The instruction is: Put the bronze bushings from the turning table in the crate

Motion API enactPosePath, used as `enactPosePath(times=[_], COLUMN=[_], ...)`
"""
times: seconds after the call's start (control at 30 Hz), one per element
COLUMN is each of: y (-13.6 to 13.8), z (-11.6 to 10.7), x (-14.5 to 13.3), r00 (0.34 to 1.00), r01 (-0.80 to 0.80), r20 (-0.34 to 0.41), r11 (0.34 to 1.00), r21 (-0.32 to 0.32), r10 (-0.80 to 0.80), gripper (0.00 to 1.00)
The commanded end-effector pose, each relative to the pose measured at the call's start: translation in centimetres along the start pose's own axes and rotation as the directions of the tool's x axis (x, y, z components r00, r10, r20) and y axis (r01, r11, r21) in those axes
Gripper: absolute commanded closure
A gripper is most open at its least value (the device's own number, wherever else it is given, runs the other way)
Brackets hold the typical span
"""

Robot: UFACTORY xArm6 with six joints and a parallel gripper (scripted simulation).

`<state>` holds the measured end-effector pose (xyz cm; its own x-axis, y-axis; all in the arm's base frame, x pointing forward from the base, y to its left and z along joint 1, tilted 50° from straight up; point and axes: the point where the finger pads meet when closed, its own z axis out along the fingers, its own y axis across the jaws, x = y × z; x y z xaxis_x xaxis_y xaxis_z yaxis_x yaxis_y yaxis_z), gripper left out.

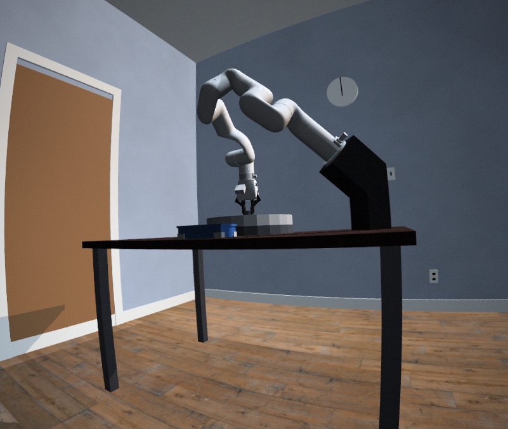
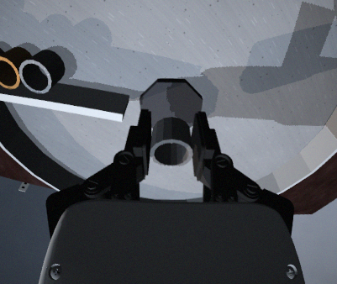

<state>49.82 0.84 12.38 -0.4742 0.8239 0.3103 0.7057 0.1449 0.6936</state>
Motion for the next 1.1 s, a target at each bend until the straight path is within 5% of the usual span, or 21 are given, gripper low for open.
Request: enactPosePath(times=[0.0, 1.07], y=[0.1, 0.0], z=[0.0, 2.5], x=[-0.1, 0.0], r00=[1.000, 1.000], r01=[0.001, 0.001], r20=[0.001, 0.002], r11=[1.000, 1.000], r21=[-0.001, -0.001], r10=[-0.001, -0.001], gripper=[1.00, 1.00])
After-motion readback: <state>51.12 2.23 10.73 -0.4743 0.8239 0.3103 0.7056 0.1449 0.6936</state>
